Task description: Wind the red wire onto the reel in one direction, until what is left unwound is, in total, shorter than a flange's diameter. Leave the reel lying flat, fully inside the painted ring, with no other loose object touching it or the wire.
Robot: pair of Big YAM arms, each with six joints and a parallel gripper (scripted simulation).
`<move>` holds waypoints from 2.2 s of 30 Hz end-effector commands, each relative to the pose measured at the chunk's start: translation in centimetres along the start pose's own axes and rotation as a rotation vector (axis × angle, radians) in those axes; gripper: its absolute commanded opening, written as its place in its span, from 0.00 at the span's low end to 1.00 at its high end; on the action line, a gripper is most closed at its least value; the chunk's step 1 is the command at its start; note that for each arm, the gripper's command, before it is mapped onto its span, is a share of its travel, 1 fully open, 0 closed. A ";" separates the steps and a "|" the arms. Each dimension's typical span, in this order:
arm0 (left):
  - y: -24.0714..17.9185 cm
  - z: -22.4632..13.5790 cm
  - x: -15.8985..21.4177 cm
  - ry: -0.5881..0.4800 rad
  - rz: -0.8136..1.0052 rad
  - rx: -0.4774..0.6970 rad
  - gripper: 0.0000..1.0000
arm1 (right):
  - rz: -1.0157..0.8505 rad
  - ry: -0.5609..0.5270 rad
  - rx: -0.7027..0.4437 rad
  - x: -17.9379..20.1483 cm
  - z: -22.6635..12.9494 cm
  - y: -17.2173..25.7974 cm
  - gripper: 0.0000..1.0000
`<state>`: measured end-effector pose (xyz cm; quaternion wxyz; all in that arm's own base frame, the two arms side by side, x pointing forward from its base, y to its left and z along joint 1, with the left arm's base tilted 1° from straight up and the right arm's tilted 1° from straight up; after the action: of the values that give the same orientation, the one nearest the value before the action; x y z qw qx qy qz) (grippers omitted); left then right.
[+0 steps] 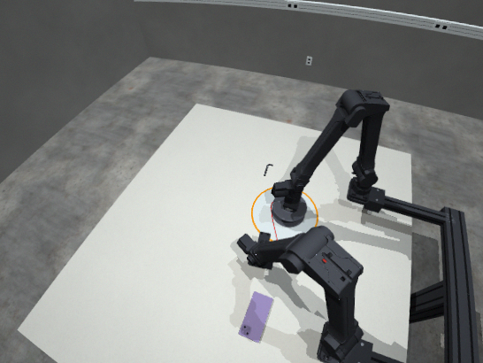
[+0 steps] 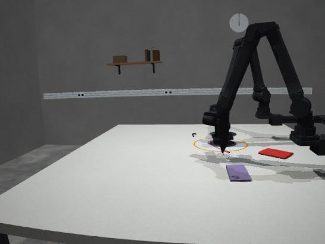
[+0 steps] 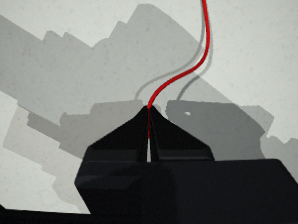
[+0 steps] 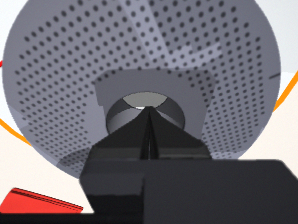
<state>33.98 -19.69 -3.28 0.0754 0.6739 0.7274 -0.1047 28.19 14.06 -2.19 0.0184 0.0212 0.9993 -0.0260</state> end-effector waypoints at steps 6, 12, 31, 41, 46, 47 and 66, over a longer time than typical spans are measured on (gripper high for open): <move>1.0 -0.3 -0.9 -0.006 0.021 -0.015 0.00 | -0.591 0.015 -0.037 -2.0 -1.4 1.0 0.00; 1.1 -0.2 -1.0 -0.004 0.020 -0.014 0.00 | -0.591 0.015 -0.037 -2.0 -1.4 1.0 0.21; 1.2 0.0 -0.7 -0.025 0.017 -0.009 0.00 | -0.591 0.015 -0.037 -3.4 -0.8 1.5 0.52; 1.2 0.0 -0.7 -0.025 0.017 -0.009 0.00 | -0.591 0.015 -0.037 -4.7 0.1 1.9 0.52; 1.0 0.1 -0.2 -0.061 -0.046 -0.023 0.00 | -0.577 0.015 -0.037 -4.6 0.3 1.9 0.52; 1.0 0.1 -0.1 -0.061 -0.050 -0.023 0.00 | -0.559 0.016 -0.036 -4.6 0.3 1.9 0.52; 0.2 0.3 1.0 -0.088 -0.057 -0.039 0.00 | 0.314 0.012 -0.044 -4.4 0.3 1.7 0.52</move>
<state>33.62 -18.97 -3.72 0.1083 0.6527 0.7398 -0.1225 32.50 15.88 -0.70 0.0189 0.0467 0.9987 0.0031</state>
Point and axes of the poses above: on each arm, the point where the finger pads meet when closed, its own z axis out along the fingers, its own y axis across the jaws, x = y × z, the point moved 10 cm from there along -z, back along the fingers, and after that the axes turned 3 degrees about z, right-handed, at the moved point
